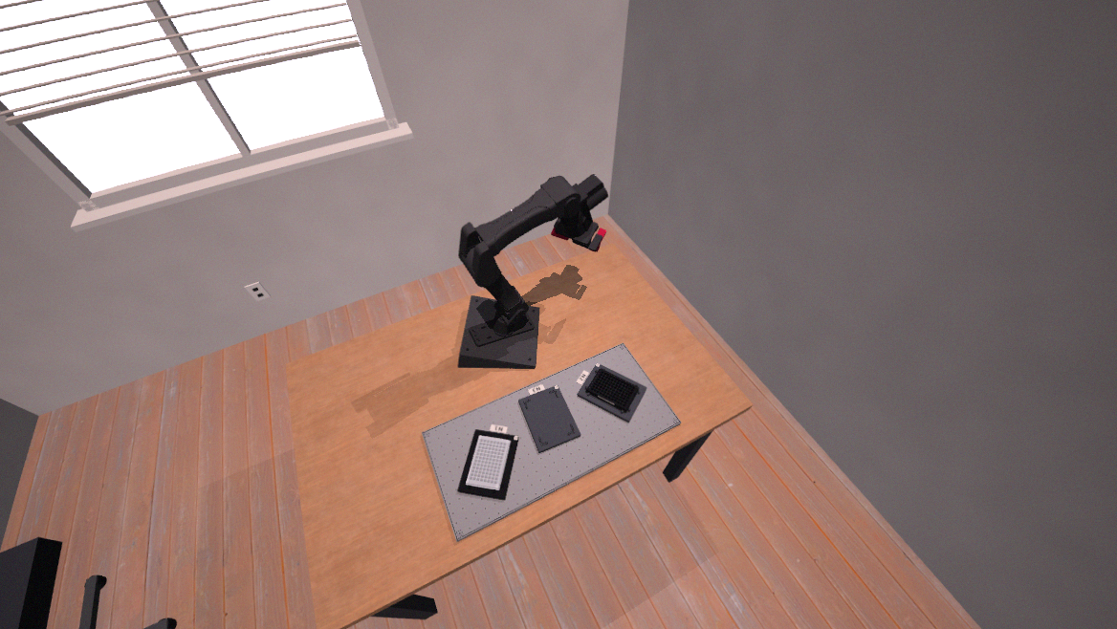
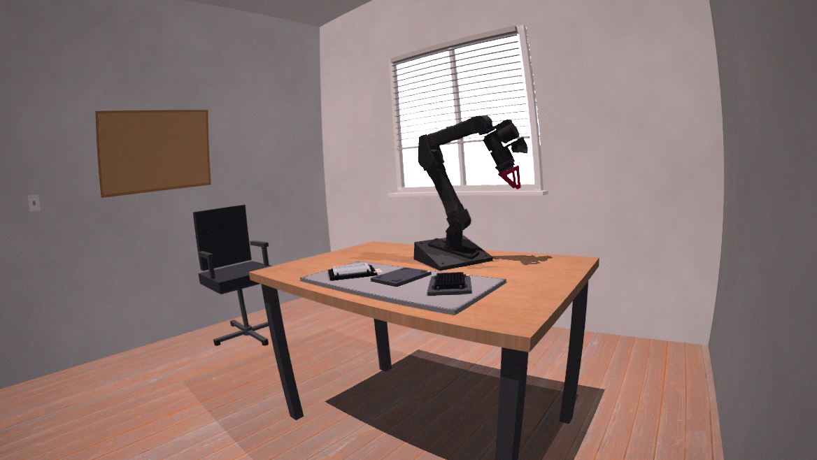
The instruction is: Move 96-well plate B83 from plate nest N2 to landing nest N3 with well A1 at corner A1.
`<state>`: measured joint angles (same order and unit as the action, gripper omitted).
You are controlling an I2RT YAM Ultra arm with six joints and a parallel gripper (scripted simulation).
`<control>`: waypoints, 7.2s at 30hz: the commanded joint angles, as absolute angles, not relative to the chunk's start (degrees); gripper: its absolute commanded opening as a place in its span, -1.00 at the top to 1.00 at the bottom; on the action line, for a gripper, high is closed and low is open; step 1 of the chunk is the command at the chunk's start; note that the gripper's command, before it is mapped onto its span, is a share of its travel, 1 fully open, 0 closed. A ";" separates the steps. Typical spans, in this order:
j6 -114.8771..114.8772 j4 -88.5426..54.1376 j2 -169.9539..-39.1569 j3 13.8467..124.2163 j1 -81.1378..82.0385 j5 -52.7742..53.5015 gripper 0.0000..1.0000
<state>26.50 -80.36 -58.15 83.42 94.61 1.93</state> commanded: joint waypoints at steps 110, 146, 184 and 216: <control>5.49 -68.16 -97.78 88.89 22.51 8.80 -1.00; 6.82 -67.70 -98.42 88.86 21.17 9.08 -1.00; 6.14 -62.26 -99.45 84.57 21.85 8.94 -1.00; 4.94 -52.42 -102.65 78.10 23.06 8.68 -1.00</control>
<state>5.17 -54.35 -103.04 78.00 23.09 8.71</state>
